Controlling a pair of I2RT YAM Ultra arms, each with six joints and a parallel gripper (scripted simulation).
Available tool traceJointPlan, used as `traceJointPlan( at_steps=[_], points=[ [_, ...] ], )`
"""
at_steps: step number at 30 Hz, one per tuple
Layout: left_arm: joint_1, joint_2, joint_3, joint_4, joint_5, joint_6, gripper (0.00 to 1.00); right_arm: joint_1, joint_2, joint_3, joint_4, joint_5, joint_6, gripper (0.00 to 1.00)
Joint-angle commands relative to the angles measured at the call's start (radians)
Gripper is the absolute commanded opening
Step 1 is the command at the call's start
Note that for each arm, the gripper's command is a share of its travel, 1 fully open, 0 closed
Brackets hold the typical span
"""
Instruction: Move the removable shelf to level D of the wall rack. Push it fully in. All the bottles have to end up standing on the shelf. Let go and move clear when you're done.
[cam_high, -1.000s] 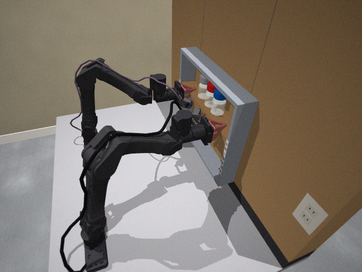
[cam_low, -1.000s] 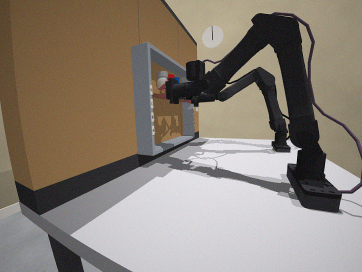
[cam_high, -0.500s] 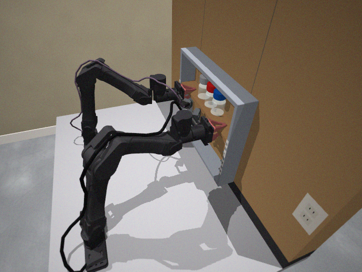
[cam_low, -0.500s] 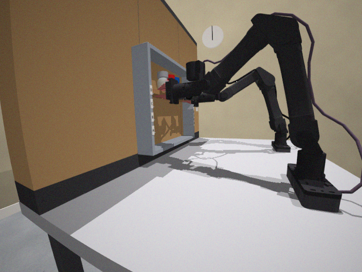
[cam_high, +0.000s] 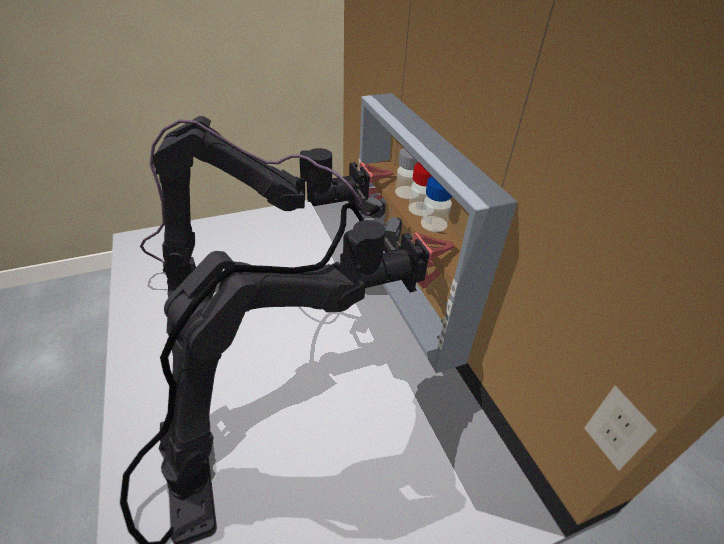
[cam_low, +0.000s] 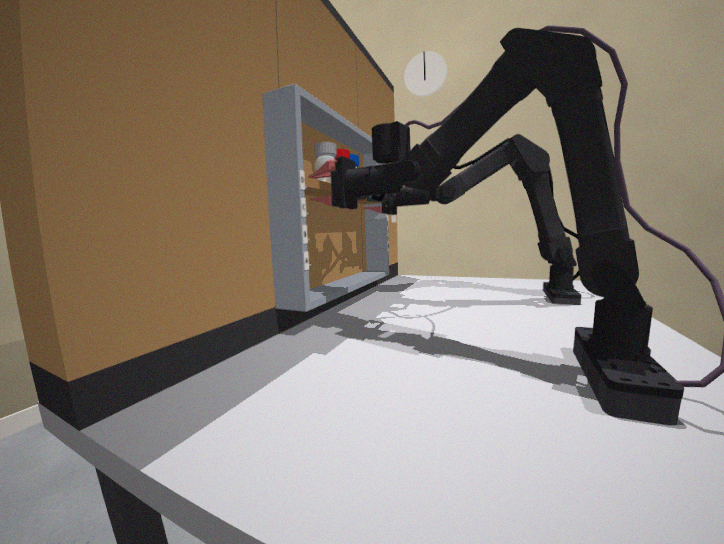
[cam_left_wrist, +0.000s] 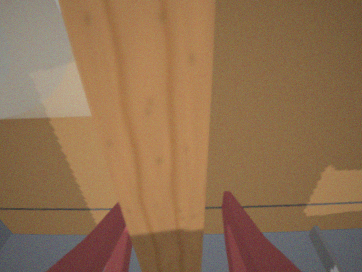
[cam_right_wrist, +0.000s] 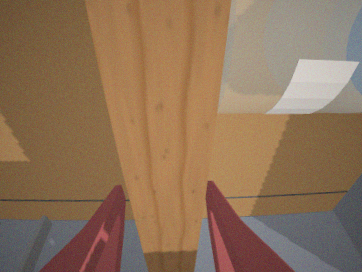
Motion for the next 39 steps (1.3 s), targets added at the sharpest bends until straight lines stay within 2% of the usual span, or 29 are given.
traceJointPlan(
  at_steps=[1,7,9,24,39],
  points=[
    [0.01,0.0,-0.001,0.013,0.008,0.002,0.53,-0.006,-0.004,-0.003,0.018,-0.005,0.009,0.53],
    [0.01,0.0,-0.001,0.013,0.008,0.002,0.67,-0.006,-0.004,-0.003,0.018,-0.005,0.009,0.67],
    [0.01,0.0,-0.001,0.013,0.008,0.002,0.67,-0.006,-0.004,-0.003,0.018,-0.005,0.009,0.67],
    [0.01,0.0,-0.001,0.013,0.008,0.002,1.0,-0.006,-0.004,-0.003,0.018,-0.005,0.009,1.0],
    [-0.003,-0.054,-0.066,0.024,-0.005,0.002,1.0,0.007,-0.056,-0.073,0.035,0.007,0.01,1.0]
  ],
)
